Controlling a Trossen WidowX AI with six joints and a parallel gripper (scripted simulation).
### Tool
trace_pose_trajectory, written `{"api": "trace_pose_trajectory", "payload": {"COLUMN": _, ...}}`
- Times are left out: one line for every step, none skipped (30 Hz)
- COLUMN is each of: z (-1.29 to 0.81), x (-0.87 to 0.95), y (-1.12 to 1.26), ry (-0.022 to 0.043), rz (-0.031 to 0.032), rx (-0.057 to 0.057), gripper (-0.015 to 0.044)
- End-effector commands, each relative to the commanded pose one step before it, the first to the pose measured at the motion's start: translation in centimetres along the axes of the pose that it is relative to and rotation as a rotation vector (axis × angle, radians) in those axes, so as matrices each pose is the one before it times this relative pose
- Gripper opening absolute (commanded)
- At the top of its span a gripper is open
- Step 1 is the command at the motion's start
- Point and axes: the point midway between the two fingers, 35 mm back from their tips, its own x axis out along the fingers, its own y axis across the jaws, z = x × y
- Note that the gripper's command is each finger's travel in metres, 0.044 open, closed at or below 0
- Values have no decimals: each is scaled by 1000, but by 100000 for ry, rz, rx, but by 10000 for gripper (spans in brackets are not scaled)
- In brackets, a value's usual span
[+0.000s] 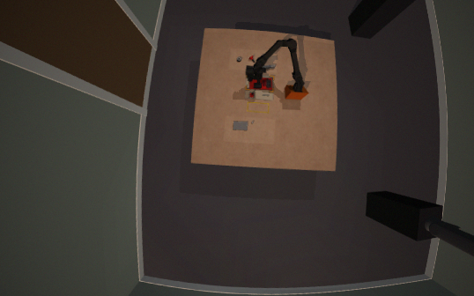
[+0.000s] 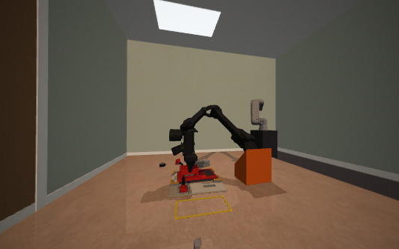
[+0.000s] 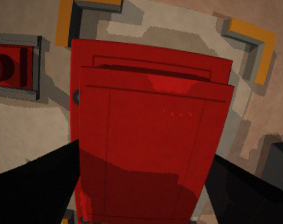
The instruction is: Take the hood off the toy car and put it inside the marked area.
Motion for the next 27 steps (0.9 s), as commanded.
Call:
{"api": "trace_pose_trajectory", "payload": {"z": 114, "x": -355, "y": -12, "ry": -321, "rz": 7, "rx": 659, "gripper": 0}}
{"api": "trace_pose_trajectory", "payload": {"z": 0, "x": -66, "y": 1, "ry": -1, "rz": 2, "rx": -4, "gripper": 0}}
{"api": "trace_pose_trajectory", "payload": {"z": -1, "x": -66, "y": 1, "ry": -1, "rz": 2, "rx": -4, "gripper": 0}}
{"api": "trace_pose_trajectory", "payload": {"z": -1, "x": -66, "y": 1, "ry": -1, "rz": 2, "rx": -4, "gripper": 0}}
{"api": "trace_pose_trajectory", "payload": {"z": -1, "x": -66, "y": 1, "ry": -1, "rz": 1, "rx": -4, "gripper": 0}}
{"api": "trace_pose_trajectory", "payload": {"z": -1, "x": -66, "y": 1, "ry": -1, "rz": 1, "rx": -4, "gripper": 0}}
{"api": "trace_pose_trajectory", "payload": {"z": -1, "x": -66, "y": 1, "ry": -1, "rz": 1, "rx": -4, "gripper": 0}}
{"api": "trace_pose_trajectory", "payload": {"z": -1, "x": -66, "y": 0, "ry": -1, "rz": 1, "rx": -4, "gripper": 0}}
{"api": "trace_pose_trajectory", "payload": {"z": -1, "x": -66, "y": 0, "ry": -1, "rz": 1, "rx": -4, "gripper": 0}}
{"api": "trace_pose_trajectory", "payload": {"z": -2, "x": -66, "y": 0, "ry": -1, "rz": 0, "rx": -4, "gripper": 0}}
{"api": "trace_pose_trajectory", "payload": {"z": -2, "x": -66, "y": 0, "ry": -1, "rz": 0, "rx": -4, "gripper": 0}}
{"api": "trace_pose_trajectory", "payload": {"z": -2, "x": -66, "y": 0, "ry": -1, "rz": 0, "rx": -4, "gripper": 0}}
{"api": "trace_pose_trajectory", "payload": {"z": -2, "x": -66, "y": 0, "ry": -1, "rz": 0, "rx": -4, "gripper": 0}}
{"api": "trace_pose_trajectory", "payload": {"z": -2, "x": -66, "y": 0, "ry": -1, "rz": 0, "rx": -4, "gripper": 0}}
{"api": "trace_pose_trajectory", "payload": {"z": -2, "x": -66, "y": 0, "ry": -1, "rz": -1, "rx": -4, "gripper": 0}}
{"api": "trace_pose_trajectory", "payload": {"z": 5, "x": -67, "y": 3, "ry": 0, "rz": 10, "rx": 0, "gripper": 0}}
{"api": "trace_pose_trajectory", "payload": {"z": 11, "x": -137, "y": 6, "ry": 0, "rz": 19, "rx": -1, "gripper": 0}}
{"api": "trace_pose_trajectory", "payload": {"z": 14, "x": -192, "y": 8, "ry": 0, "rz": 26, "rx": -1, "gripper": 0}}
{"api": "trace_pose_trajectory", "payload": {"z": 16, "x": -250, "y": 9, "ry": 0, "rz": 31, "rx": -1, "gripper": 0}}
{"api": "trace_pose_trajectory", "payload": {"z": 17, "x": -314, "y": 10, "ry": 0, "rz": 34, "rx": -2, "gripper": 0}}
{"api": "trace_pose_trajectory", "payload": {"z": 15, "x": -380, "y": 10, "ry": 1, "rz": 35, "rx": -3, "gripper": 0}}
{"api": "trace_pose_trajectory", "payload": {"z": 11, "x": -427, "y": 9, "ry": 2, "rz": 31, "rx": -3, "gripper": 0}}
{"api": "trace_pose_trajectory", "payload": {"z": 5, "x": -442, "y": 6, "ry": 3, "rz": 23, "rx": -4, "gripper": 0}}
{"api": "trace_pose_trajectory", "payload": {"z": -2, "x": -445, "y": 3, "ry": 3, "rz": 14, "rx": -4, "gripper": 0}}
{"api": "trace_pose_trajectory", "payload": {"z": -8, "x": -446, "y": 0, "ry": 4, "rz": 5, "rx": -4, "gripper": 0}}
{"api": "trace_pose_trajectory", "payload": {"z": -15, "x": -448, "y": -4, "ry": 4, "rz": -4, "rx": -4, "gripper": 0}}
{"api": "trace_pose_trajectory", "payload": {"z": -22, "x": -449, "y": -7, "ry": 4, "rz": -13, "rx": -4, "gripper": 0}}
